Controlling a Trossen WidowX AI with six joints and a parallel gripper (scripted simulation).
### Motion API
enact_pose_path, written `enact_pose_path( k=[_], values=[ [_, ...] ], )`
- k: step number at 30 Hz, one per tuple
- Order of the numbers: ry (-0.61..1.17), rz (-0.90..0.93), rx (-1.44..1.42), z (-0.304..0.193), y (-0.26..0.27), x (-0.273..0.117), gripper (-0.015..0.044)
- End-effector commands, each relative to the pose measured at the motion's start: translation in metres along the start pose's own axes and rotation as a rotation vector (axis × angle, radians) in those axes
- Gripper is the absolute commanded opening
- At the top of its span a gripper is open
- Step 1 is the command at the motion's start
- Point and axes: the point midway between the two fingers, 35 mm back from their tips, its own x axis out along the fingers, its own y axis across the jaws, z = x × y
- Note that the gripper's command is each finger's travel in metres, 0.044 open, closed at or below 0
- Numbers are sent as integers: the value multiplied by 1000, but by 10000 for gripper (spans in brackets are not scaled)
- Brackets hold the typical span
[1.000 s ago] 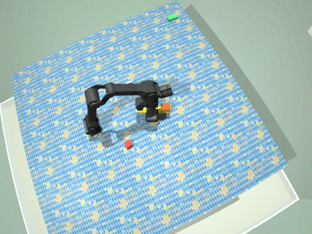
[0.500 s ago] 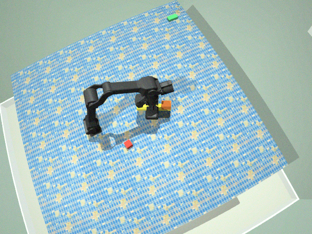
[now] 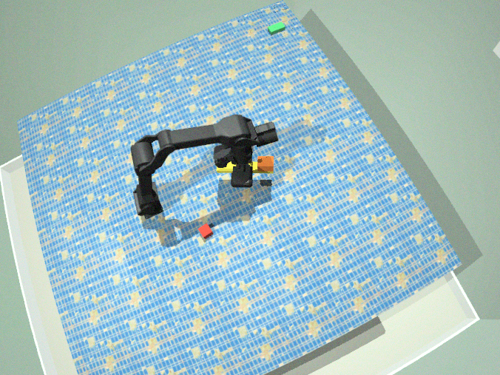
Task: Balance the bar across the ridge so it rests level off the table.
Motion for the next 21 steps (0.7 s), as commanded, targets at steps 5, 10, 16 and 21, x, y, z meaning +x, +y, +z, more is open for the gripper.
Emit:
enact_pose_path(
  k=[5, 10, 16, 21],
  values=[
    [17, -8, -1, 1, -1, -18, 0],
    [16, -10, 85, 10, -15, -18, 0],
    [14, -12, 205, 23, -36, -19, 0],
    [12, -14, 306, 34, -52, -19, 0]
  ],
)
